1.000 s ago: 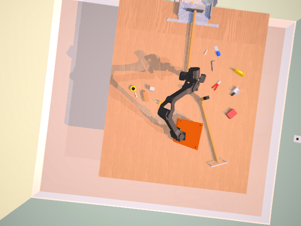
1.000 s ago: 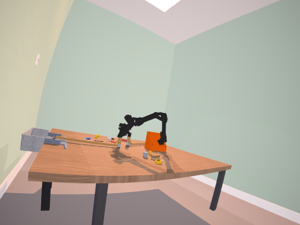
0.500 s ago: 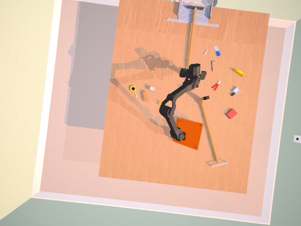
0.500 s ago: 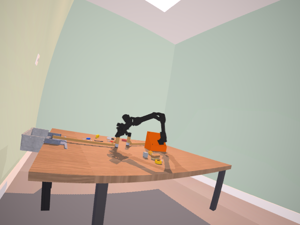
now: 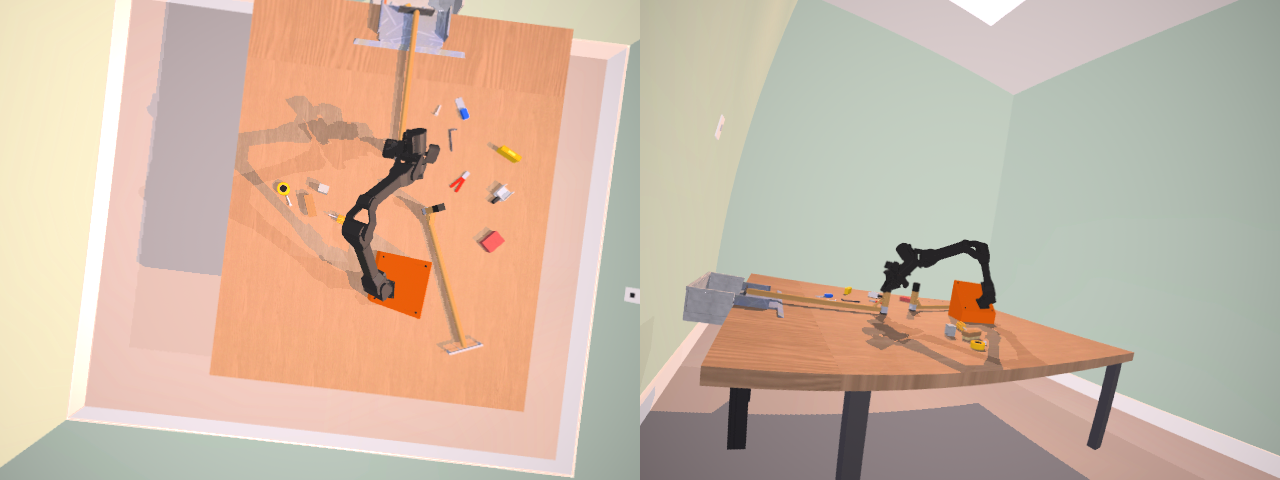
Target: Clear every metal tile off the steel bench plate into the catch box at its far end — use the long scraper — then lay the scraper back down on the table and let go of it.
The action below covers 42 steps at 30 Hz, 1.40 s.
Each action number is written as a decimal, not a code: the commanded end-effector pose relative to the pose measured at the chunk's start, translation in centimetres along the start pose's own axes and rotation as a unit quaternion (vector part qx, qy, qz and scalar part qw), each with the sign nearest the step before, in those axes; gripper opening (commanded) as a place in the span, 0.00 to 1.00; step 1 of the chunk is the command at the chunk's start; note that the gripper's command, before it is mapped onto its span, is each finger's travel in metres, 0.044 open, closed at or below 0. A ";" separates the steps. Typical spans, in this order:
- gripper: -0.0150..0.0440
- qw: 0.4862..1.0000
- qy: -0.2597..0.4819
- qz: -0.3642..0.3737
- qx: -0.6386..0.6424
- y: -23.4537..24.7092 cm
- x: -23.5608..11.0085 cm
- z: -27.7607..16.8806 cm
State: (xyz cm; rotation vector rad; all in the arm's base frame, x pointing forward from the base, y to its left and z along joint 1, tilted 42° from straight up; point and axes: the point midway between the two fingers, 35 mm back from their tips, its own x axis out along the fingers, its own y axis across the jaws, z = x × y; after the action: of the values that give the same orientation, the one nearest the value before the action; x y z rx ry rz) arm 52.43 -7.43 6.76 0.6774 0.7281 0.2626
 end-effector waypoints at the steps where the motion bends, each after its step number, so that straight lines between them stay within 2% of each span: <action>1: 0.25 1.000 -0.007 -0.001 -0.003 0.1 0.3 1.0; 13: 0.25 1.000 -0.008 -0.001 -0.004 0.2 1.4 2.2; 42: 0.25 1.000 -0.004 0.000 -0.001 0.0 0.8 1.3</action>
State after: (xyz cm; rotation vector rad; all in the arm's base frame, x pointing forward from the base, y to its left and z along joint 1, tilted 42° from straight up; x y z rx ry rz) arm 54.24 -7.55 6.98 0.6749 0.7209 0.2629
